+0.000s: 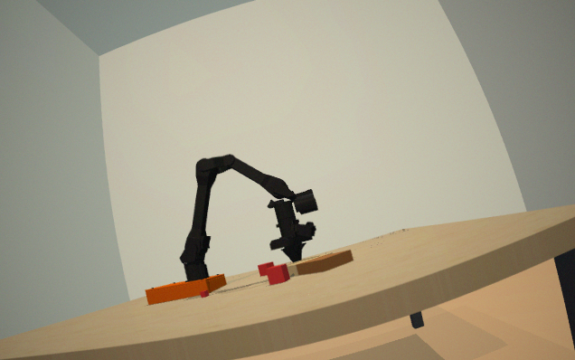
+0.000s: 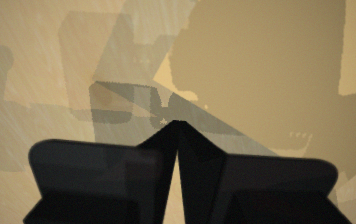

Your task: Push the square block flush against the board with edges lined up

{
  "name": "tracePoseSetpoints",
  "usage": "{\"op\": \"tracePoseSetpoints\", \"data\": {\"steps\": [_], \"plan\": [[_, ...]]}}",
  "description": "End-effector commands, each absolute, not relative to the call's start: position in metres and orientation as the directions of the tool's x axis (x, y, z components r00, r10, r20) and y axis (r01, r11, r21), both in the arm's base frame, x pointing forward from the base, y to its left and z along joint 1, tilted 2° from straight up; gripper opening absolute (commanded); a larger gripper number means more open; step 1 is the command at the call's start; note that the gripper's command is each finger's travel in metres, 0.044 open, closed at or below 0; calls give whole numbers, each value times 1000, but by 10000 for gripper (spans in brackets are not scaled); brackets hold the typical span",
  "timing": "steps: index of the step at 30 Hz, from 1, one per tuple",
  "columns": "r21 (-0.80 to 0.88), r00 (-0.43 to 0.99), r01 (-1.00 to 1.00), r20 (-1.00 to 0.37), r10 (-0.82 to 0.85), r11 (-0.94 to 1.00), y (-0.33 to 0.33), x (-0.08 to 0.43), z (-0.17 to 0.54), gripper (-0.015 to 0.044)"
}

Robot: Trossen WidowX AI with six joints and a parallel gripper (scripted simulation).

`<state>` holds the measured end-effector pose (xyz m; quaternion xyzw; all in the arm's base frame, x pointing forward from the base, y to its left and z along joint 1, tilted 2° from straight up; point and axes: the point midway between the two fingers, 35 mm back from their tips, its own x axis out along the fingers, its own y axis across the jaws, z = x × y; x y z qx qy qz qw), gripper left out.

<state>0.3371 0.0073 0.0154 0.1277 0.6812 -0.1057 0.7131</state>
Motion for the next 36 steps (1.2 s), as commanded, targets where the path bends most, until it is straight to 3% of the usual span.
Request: {"op": "tracePoseSetpoints", "data": {"steps": [1,20,25,31,36], "plan": [[36,53,329,-998,19,944,10,330,15,0],[36,50,329,-999,20,944,21,303,12,0],[36,51,328,-998,20,944,19,305,64,0],[36,51,329,-998,20,944,19,305,67,0],[35,62,209,-998,22,977,2,310,64,0]]}}
